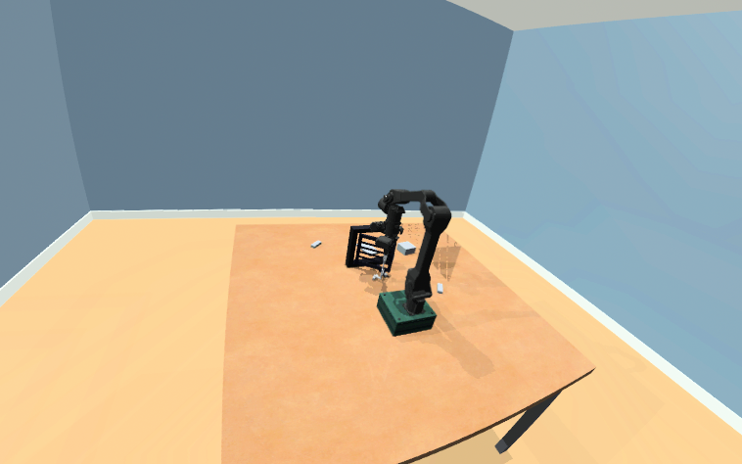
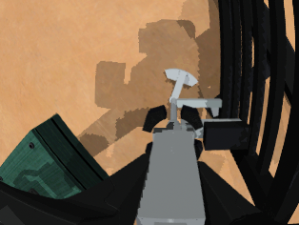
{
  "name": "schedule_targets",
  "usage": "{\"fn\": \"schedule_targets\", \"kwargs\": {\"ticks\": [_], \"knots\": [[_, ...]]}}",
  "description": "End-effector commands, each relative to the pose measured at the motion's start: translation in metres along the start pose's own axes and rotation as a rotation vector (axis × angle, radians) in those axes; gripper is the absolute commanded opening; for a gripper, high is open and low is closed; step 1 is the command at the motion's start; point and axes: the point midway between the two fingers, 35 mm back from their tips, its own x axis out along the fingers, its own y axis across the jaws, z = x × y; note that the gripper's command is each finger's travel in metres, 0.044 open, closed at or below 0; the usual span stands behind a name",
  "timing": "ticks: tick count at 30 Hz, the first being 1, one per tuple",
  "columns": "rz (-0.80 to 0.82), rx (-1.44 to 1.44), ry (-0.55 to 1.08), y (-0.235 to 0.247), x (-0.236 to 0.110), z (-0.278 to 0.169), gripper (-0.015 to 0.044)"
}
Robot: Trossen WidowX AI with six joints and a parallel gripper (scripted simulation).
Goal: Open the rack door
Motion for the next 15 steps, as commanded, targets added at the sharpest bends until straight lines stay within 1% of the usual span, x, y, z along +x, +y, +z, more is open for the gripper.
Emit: {"fn": "schedule_targets", "kwargs": {"ticks": [1,15], "knots": [[-0.004,0.073,-0.007,0.009,0.001,0.002,0.0009],[-0.001,0.259,-0.008,0.034,0.001,0.011,0.0009]]}}
